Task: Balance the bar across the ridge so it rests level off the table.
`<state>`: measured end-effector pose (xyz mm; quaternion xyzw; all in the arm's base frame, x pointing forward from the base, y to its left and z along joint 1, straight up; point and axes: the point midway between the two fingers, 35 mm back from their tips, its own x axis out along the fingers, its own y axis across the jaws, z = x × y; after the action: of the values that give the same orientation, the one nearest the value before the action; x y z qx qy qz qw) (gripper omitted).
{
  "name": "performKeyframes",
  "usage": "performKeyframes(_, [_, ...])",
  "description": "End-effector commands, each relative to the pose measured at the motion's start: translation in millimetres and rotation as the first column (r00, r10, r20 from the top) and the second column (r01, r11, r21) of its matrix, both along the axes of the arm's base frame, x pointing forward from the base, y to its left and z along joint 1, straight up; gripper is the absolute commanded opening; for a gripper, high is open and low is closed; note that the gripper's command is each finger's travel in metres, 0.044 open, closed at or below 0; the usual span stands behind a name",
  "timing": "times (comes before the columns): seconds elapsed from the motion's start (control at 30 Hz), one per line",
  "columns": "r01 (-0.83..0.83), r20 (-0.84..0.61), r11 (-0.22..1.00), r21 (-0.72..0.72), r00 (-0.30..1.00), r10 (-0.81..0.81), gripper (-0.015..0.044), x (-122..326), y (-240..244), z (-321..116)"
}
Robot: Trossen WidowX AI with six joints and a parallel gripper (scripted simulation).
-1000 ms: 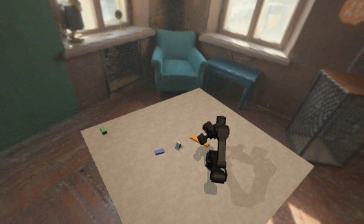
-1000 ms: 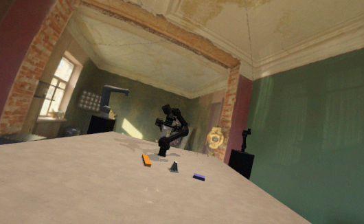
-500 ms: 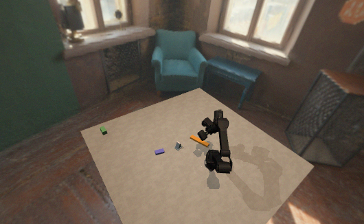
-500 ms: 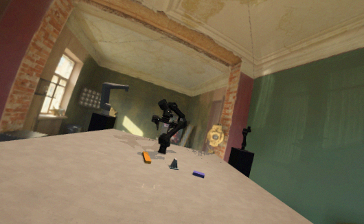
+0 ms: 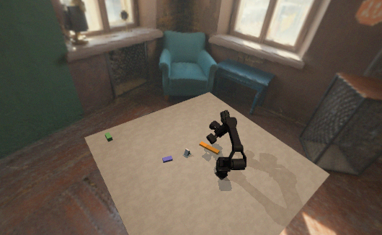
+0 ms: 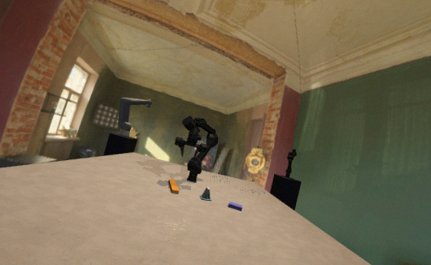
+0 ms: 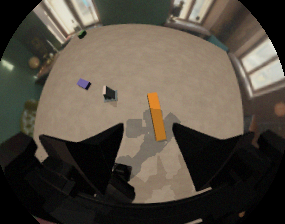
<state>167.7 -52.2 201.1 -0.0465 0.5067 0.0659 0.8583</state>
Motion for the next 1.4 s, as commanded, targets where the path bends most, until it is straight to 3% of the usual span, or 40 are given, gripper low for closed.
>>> performKeyframes(0.0, [-0.007,-0.048,1.000,-0.004,0.999,0.006,0.0315,8.3,-5.6,-5.0])
performKeyframes(1.37, [-0.187,-0.458,0.979,-0.077,0.879,0.132,0.0315,82.9,-24.5,-83.8])
